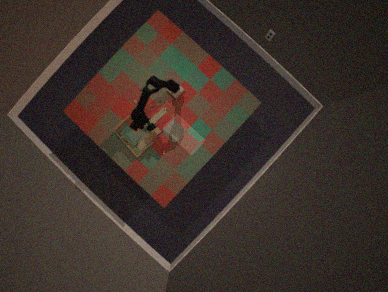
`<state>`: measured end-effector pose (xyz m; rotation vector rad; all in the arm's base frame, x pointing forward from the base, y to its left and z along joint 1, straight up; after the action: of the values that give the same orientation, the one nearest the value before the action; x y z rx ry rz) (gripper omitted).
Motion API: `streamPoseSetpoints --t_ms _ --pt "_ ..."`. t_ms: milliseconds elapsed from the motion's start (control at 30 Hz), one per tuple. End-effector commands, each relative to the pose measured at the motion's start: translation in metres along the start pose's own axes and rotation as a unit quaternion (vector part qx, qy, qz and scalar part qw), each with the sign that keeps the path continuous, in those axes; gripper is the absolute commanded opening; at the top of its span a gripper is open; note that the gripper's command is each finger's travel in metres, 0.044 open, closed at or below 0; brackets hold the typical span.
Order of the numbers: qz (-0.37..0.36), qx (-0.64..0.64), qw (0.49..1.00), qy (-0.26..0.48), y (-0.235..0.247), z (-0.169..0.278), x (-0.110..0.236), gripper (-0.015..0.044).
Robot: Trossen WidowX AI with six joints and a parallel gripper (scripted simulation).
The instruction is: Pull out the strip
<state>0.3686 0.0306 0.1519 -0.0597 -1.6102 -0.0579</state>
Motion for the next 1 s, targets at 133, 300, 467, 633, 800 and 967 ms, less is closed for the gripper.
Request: streamPoseSetpoints --t_ms 133,300,467,633,800,967 --pt "-0.002 0.001 1.0 0.001 0.0 -0.031 0.003 0.044" --pt "-0.002 0.001 1.0 0.0 0.001 -0.045 0.004 0.044" --pt "-0.002 0.001 1.0 0.0 0.001 -0.046 -0.001 0.0309" --pt "-0.002 0.001 1.0 0.0 0.001 -0.046 -0.009 0.025" --pt "-0.002 0.001 1.0 0.0 0.002 -0.046 -0.018 0.025" --pt "-0.002 0.001 1.0 0.0 0.002 -0.046 -0.026 0.025"
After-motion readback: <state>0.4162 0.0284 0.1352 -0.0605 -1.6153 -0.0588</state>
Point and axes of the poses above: the point midway between the two fingers, 35 mm back from their tips, its own x axis back along the fingers, its own y axis across the jaws, z = x × y, the point moved 8 cm from there along x, back along the fingers, and after that the axes turned 7 degrees about x, right-handed, at the moved point
